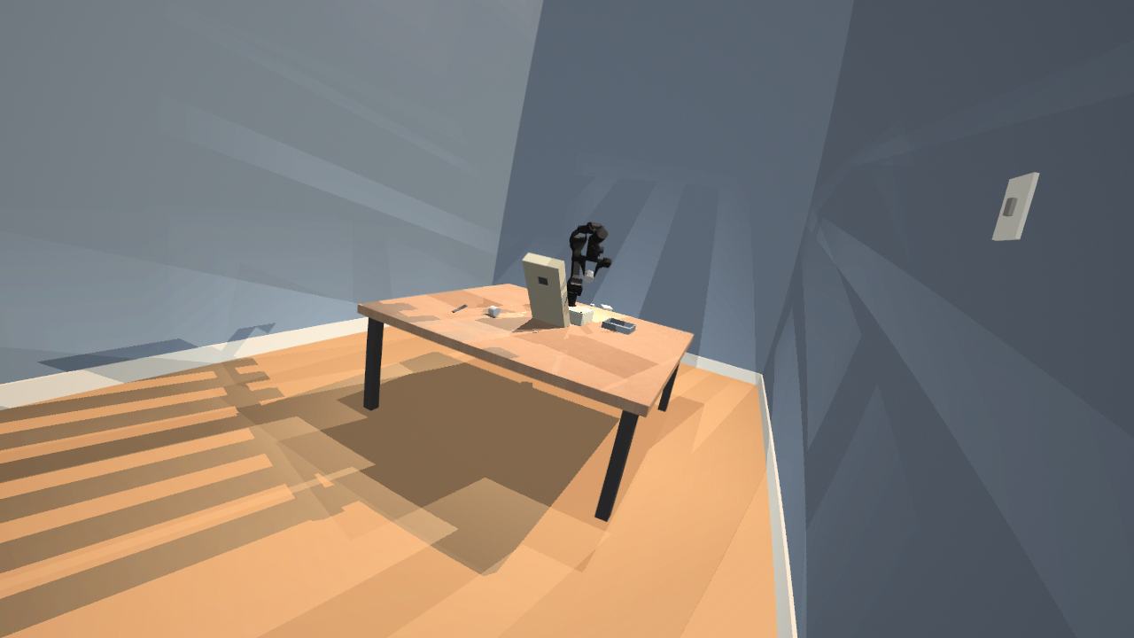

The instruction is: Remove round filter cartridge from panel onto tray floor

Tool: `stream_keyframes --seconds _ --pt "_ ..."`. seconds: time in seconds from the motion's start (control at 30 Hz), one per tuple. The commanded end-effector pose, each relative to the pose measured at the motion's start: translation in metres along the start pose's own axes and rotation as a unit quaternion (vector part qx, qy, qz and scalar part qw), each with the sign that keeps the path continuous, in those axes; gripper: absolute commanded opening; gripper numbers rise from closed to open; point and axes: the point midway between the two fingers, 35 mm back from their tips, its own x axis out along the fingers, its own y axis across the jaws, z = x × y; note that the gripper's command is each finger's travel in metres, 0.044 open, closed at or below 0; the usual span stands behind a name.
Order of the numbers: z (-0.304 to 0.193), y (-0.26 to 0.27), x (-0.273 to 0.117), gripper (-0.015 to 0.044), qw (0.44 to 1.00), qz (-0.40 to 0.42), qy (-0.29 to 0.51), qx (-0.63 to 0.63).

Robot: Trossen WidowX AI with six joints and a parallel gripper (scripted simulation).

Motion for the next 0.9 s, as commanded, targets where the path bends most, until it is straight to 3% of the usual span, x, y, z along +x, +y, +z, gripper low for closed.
stream_keyframes --seconds 0.0,0.67,0.87 --pt "-0.002 0.019 0.0 0.0 0.999 0.026 -0.002 -0.044" --pt "-0.038 0.121 -0.012 0.0 0.942 0.169 -0.01 -0.291" --pt "-0.043 0.129 -0.014 0.0 0.934 0.18 -0.011 -0.309"
